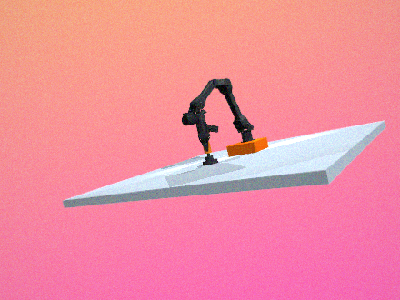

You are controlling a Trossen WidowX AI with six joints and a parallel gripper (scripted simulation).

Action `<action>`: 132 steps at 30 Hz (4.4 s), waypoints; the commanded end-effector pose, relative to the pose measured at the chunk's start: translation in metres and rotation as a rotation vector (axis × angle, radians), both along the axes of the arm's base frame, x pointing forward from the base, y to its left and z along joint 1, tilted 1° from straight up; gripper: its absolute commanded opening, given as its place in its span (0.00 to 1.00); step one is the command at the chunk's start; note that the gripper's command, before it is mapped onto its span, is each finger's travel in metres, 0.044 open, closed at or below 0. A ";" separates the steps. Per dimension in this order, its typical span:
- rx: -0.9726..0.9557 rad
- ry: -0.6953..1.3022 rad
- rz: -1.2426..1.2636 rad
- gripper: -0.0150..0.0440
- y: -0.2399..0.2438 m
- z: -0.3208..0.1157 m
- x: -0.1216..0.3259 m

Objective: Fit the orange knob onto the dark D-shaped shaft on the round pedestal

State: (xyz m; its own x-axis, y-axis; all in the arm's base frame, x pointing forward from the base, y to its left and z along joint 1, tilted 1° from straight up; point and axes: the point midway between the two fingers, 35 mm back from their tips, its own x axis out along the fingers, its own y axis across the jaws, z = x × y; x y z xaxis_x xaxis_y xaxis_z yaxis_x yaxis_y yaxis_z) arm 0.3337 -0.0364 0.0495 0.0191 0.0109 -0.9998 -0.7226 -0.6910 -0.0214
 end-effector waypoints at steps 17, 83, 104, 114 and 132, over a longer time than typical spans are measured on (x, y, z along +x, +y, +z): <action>-0.003 -0.003 0.007 0.25 -0.001 0.001 0.000; -0.012 -0.007 0.426 0.25 0.000 -0.002 0.001; -0.009 -0.006 0.296 0.25 -0.001 0.004 -0.001; 0.005 0.000 -0.377 0.25 -0.001 0.005 0.002; 0.032 0.012 -1.634 0.25 -0.002 -0.002 0.000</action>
